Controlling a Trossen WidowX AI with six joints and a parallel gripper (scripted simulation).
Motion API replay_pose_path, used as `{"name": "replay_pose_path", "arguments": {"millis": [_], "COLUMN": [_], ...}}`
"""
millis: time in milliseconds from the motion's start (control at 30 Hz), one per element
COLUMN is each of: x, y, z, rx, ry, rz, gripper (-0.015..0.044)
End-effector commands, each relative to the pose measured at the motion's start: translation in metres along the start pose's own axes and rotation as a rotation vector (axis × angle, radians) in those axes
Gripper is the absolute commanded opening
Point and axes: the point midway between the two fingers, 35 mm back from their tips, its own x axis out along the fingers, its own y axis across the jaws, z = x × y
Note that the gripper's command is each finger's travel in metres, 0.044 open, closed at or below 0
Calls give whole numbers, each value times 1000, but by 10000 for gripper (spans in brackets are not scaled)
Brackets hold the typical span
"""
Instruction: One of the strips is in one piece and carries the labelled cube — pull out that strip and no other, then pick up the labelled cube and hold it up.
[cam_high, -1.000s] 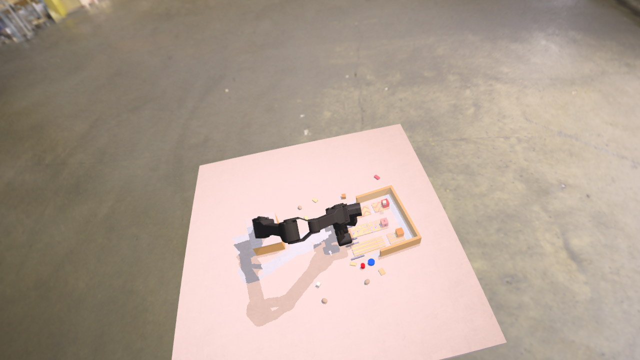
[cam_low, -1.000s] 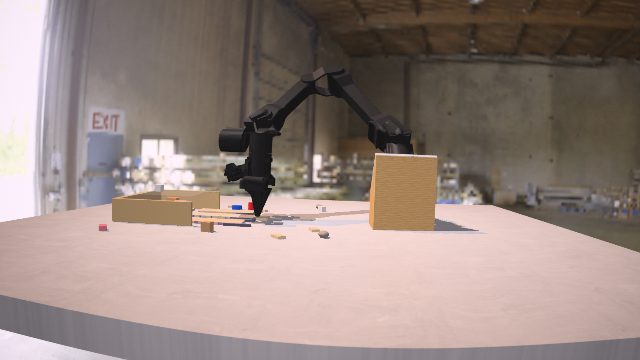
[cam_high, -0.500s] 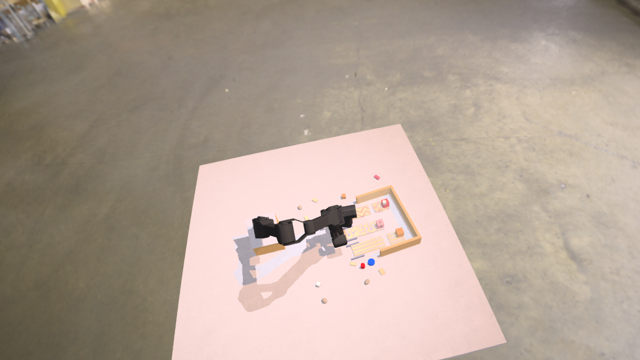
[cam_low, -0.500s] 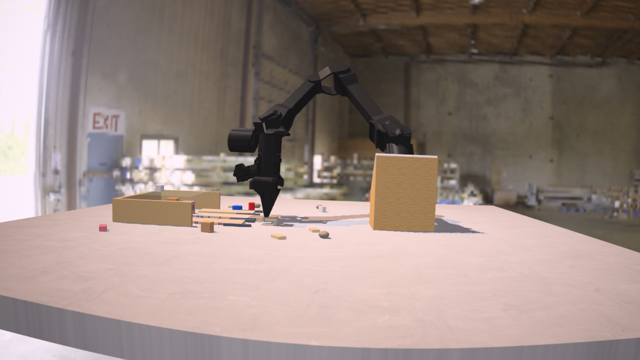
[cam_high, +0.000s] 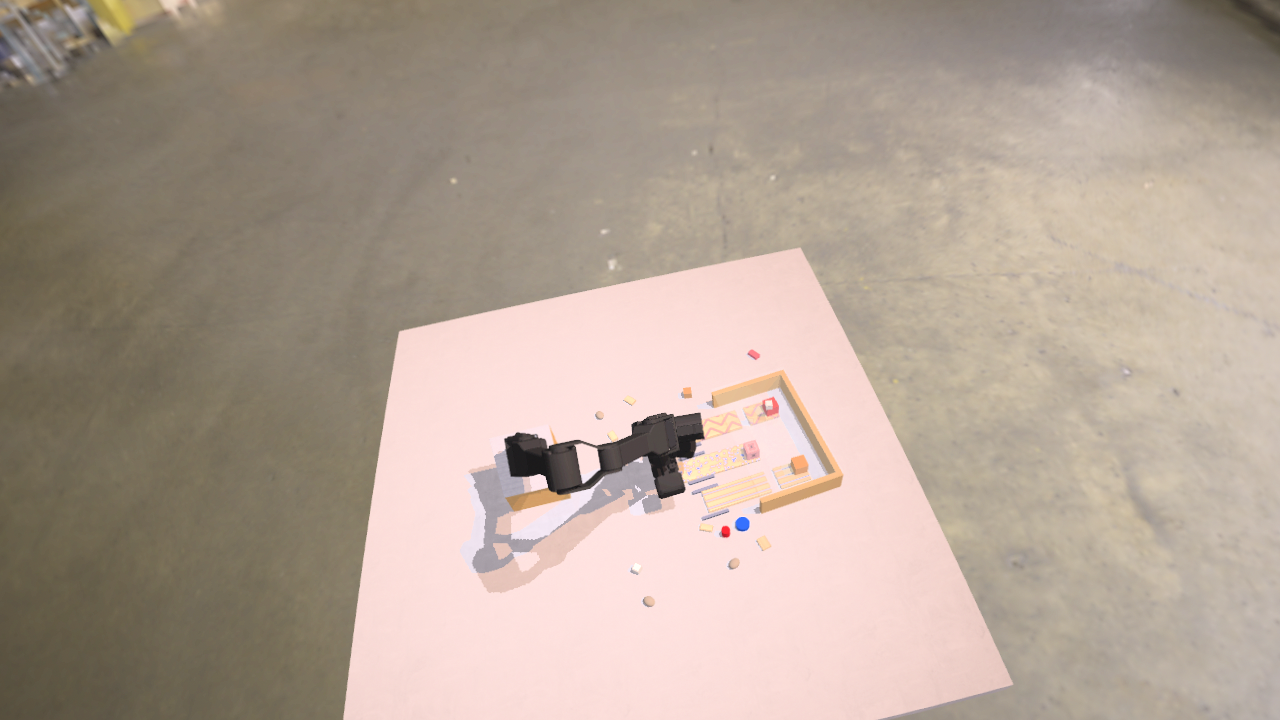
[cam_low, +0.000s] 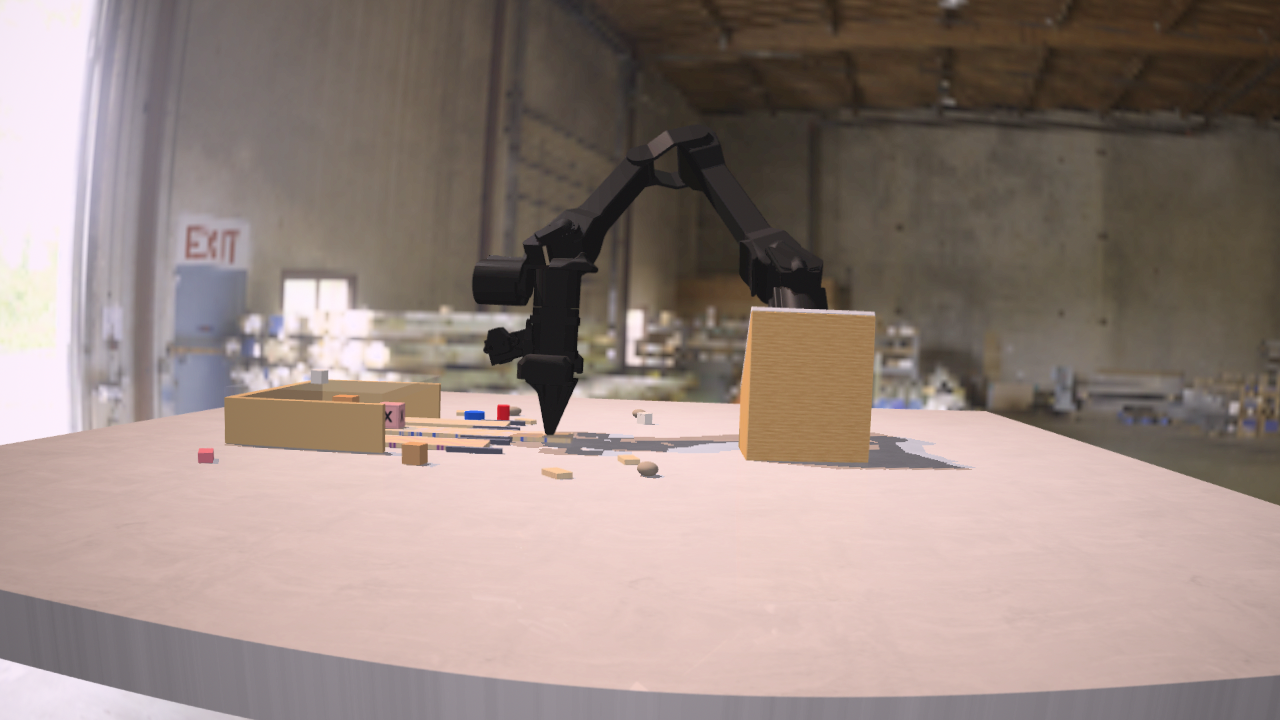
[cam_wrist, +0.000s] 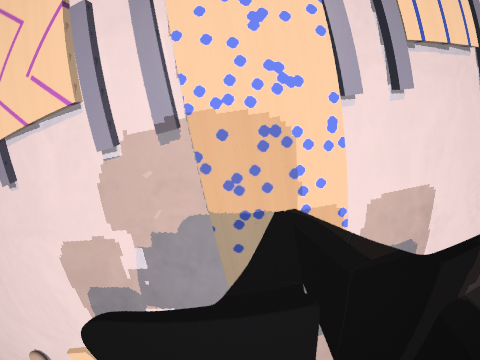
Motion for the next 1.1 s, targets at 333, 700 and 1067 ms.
{"name": "replay_pose_path", "arguments": {"millis": [333, 700, 1067], "x": [4, 4, 4], "y": [1, 0, -1], "z": [-30, -46, -62], "rx": [-14, -15, -16], "ry": [24, 25, 26], "rz": [2, 2, 2], "gripper": [0, 0, 0]}}
